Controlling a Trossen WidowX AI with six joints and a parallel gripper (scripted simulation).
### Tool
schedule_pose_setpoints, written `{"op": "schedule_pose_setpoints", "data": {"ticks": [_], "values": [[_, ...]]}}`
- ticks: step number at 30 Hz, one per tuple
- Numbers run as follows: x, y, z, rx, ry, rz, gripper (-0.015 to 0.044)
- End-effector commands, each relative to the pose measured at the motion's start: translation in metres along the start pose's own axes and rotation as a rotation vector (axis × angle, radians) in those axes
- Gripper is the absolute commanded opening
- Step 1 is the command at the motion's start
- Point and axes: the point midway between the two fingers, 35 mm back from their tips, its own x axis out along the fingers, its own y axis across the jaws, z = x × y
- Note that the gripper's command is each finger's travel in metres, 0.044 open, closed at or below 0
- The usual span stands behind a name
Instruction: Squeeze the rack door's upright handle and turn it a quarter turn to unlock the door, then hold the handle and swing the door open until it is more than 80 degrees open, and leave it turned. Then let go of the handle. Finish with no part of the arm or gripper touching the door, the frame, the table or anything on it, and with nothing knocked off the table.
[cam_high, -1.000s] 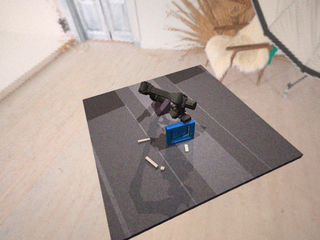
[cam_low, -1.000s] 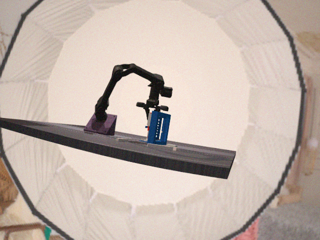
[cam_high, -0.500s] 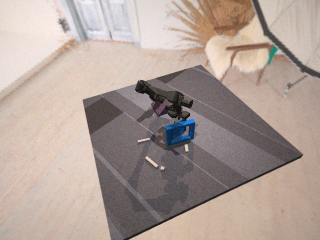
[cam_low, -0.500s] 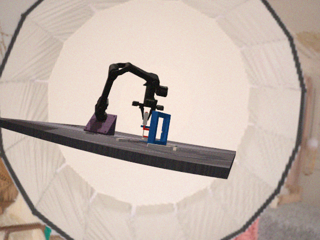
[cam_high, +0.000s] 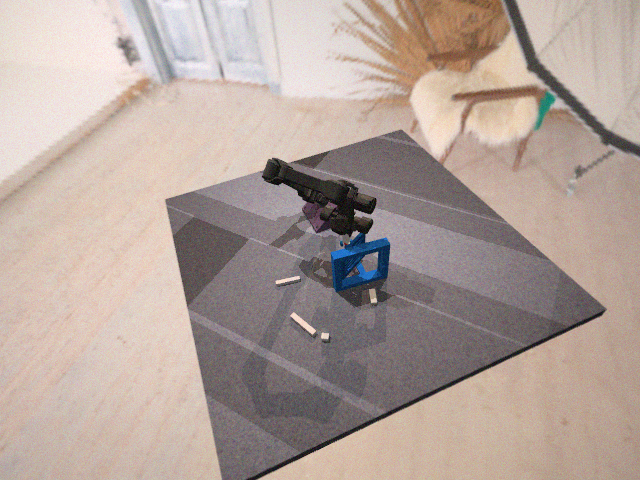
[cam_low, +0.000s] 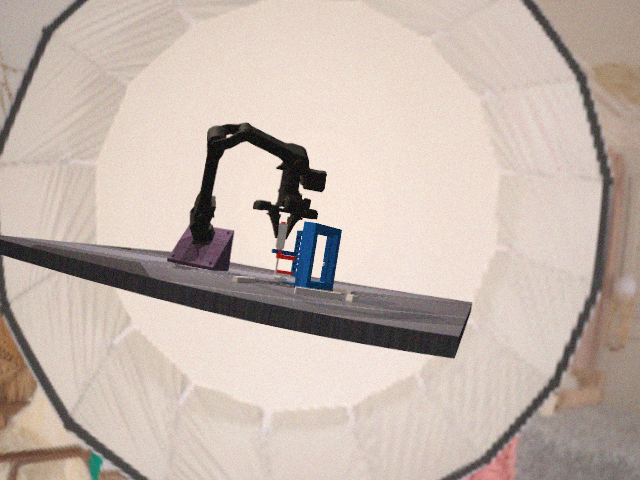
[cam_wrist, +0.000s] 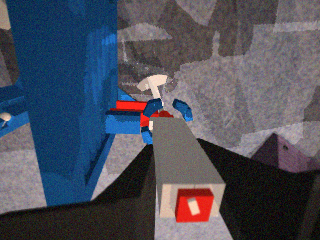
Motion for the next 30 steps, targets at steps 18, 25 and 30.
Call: {"op": "schedule_pose_setpoints", "data": {"ticks": [18, 25, 30], "values": [[0.0, -0.041, 0.018, -0.382, -0.005, -0.003, 0.0021], [0.0, -0.053, 0.026, -0.496, -0.005, -0.004, 0.0021], [0.0, -0.059, 0.033, -0.57, -0.005, -0.005, 0.0021]]}}
